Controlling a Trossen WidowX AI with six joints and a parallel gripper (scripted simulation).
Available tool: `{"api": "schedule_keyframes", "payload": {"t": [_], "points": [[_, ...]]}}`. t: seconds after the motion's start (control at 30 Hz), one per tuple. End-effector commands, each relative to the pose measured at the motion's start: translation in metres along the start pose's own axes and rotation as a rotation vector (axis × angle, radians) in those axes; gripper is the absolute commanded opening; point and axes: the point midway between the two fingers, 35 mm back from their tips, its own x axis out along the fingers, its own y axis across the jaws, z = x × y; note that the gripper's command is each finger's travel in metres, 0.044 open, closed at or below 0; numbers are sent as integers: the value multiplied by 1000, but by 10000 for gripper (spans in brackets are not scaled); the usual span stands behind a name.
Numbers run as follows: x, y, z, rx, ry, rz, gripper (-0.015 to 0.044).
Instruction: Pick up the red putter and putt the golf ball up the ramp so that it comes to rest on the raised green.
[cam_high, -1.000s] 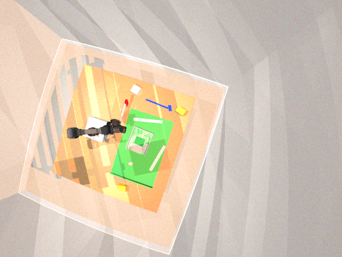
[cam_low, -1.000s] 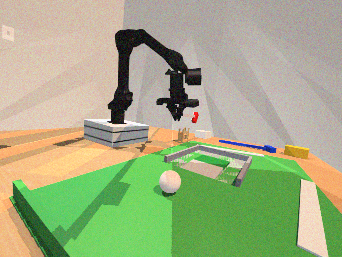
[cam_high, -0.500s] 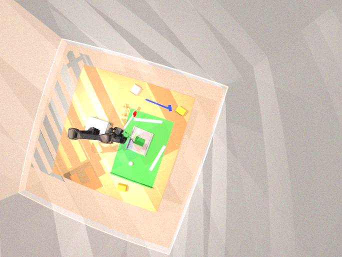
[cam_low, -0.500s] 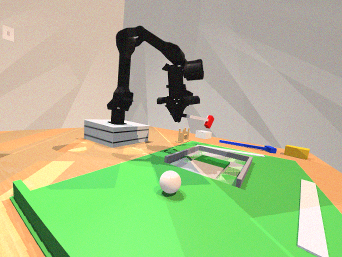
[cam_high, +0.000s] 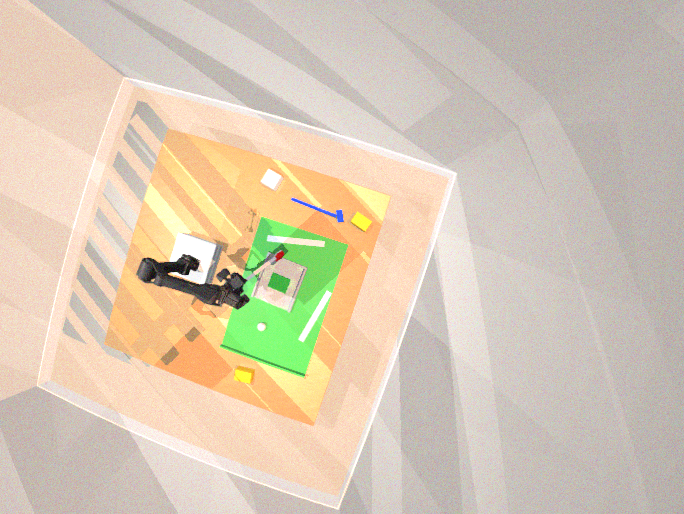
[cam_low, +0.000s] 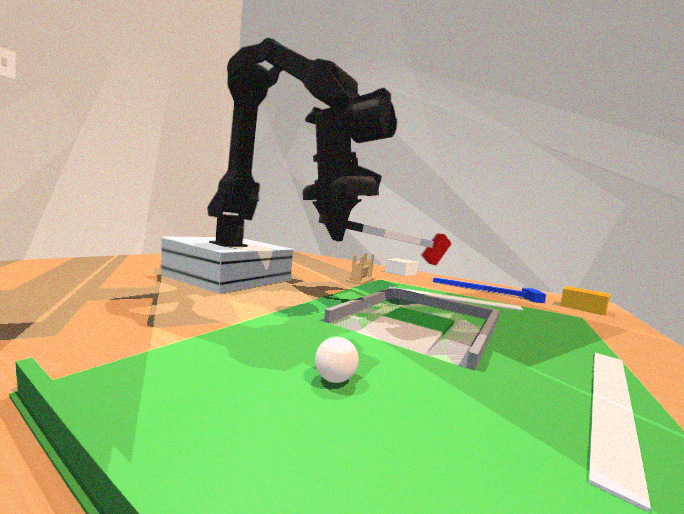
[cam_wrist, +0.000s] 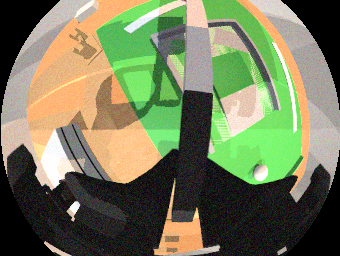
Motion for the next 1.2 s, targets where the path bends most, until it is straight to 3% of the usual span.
{"api": "schedule_keyframes", "payload": {"t": [0.0,0.6,1.17], "points": [[-5,-17,-19,104,15,-14,0],[-26,-58,-105,520,62,-63,0],[-47,-68,-203,868,124,-88,0]]}}
